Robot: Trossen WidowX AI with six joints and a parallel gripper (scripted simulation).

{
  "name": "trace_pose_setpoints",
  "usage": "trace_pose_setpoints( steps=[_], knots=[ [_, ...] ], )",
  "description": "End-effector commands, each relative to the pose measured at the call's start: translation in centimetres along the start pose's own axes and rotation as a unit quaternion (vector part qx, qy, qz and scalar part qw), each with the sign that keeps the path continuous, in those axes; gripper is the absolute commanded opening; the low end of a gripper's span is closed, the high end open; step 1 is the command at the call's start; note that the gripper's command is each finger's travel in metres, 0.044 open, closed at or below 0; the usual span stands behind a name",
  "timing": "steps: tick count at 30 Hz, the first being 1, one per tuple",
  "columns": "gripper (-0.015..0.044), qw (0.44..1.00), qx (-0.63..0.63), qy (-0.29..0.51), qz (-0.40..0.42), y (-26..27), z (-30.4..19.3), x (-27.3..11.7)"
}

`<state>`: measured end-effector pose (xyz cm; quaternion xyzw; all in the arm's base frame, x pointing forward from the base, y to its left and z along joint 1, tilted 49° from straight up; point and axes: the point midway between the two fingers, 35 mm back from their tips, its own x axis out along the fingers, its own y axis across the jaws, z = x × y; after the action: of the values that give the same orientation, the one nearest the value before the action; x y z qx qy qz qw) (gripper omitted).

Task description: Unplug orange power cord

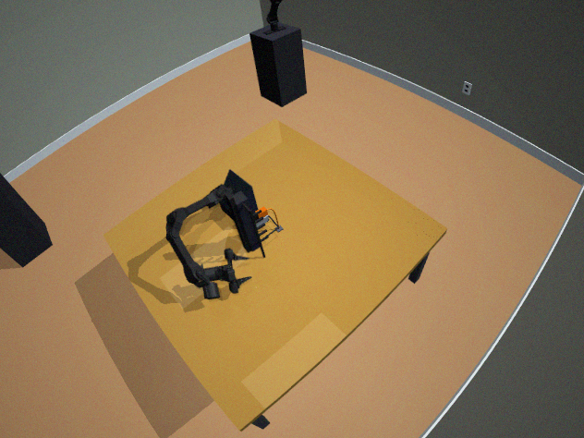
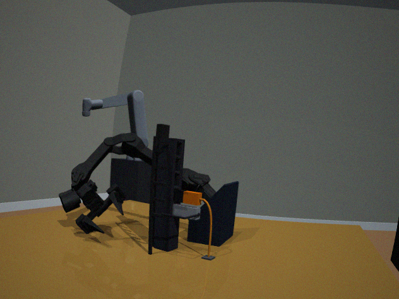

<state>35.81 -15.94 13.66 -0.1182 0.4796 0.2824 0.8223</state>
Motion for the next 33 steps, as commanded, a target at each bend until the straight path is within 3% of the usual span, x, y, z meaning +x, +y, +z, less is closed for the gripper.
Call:
trace_pose_setpoints(
  steps=[1,9,23,33],
  knots=[
    [0.0374,1.000,0.000,0.000,0.000,0.0,0.1,0.0],
    [0.0164,0.999,-0.015,0.009,-0.033,1.6,4.6,1.4],
    [0.0160,0.996,-0.037,-0.008,-0.079,8.0,14.2,5.1],
    [0.0160,0.990,-0.085,-0.063,-0.091,15.2,20.6,6.2]
  ],
)
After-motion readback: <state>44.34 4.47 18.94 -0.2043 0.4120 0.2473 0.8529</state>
